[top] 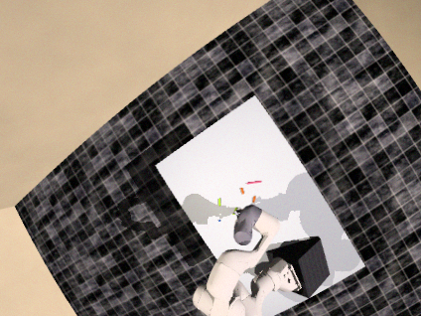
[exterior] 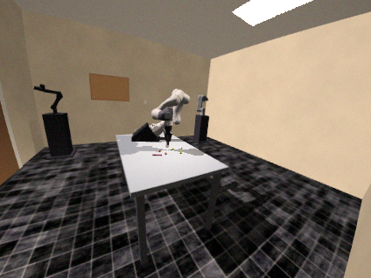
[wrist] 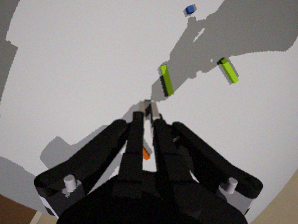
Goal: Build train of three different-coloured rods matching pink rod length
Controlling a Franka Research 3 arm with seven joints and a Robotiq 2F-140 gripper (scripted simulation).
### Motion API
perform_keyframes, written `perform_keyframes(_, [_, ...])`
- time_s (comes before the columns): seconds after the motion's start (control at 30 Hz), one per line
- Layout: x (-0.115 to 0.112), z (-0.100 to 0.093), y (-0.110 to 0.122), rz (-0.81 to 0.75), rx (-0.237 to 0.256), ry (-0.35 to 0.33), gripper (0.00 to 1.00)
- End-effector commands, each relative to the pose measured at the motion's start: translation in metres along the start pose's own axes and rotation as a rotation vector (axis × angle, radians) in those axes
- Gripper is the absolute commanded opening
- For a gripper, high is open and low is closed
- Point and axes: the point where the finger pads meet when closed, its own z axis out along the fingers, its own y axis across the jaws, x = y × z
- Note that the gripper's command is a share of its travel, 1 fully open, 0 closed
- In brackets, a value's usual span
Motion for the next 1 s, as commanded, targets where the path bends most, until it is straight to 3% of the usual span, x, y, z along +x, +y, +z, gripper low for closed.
perform_keyframes(0.0, [0.004, -0.022, -0.002, 0.005, 0.006, 0.015, 0.03])
perform_keyframes(0.13, [0.004, -0.051, -0.002, 0.005, 0.006, 0.015, 0.03])
perform_keyframes(0.27, [0.004, -0.068, -0.002, 0.005, 0.006, 0.015, 0.03])
perform_keyframes(0.7, [0.005, -0.071, 0.0, 0.0, 0.006, 0.015, 0.03])
perform_keyframes(0.8, [0.042, -0.074, 0.026, -0.121, 0.001, 0.015, 0.03])
perform_keyframes(0.97, [0.088, -0.074, 0.049, -0.26, -0.001, 0.016, 0.03])
